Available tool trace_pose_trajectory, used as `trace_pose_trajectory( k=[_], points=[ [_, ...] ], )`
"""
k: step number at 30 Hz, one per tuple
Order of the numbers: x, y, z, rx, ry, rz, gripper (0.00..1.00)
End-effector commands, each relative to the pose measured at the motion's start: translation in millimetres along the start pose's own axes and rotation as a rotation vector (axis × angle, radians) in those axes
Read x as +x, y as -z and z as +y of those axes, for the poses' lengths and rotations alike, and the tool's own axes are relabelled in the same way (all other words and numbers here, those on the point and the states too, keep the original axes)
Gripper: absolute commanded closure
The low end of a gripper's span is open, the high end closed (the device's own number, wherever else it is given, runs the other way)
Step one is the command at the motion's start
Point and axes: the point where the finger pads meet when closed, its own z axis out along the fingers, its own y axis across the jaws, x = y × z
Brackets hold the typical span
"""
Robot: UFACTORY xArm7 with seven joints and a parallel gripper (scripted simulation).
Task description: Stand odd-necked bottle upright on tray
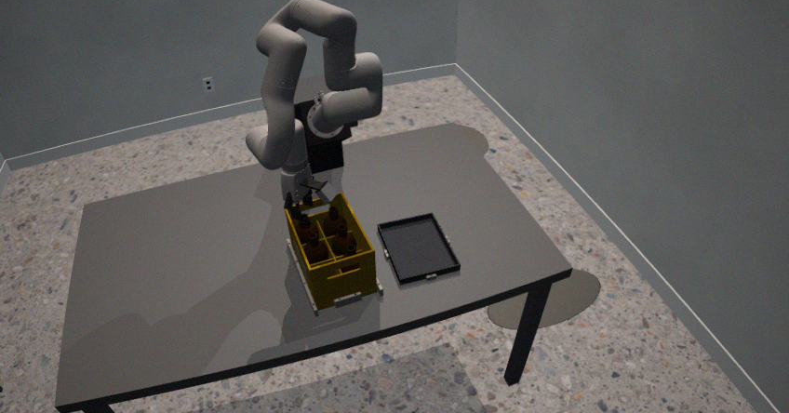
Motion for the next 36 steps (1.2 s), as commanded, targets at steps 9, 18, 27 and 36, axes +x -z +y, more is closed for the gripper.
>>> trace_pose_trajectory(
  k=[9, 18, 27, 36],
  points=[
    [-0.3, -9.4, 0.7, -0.001, 0.000, 0.000, 0.35],
    [-0.3, -18.0, 0.7, -0.001, 0.000, 0.000, 0.35],
    [-0.3, -27.9, 0.7, -0.001, 0.000, 0.000, 0.35],
    [-0.3, -35.4, 0.7, -0.001, 0.000, 0.000, 0.35]
  ],
)
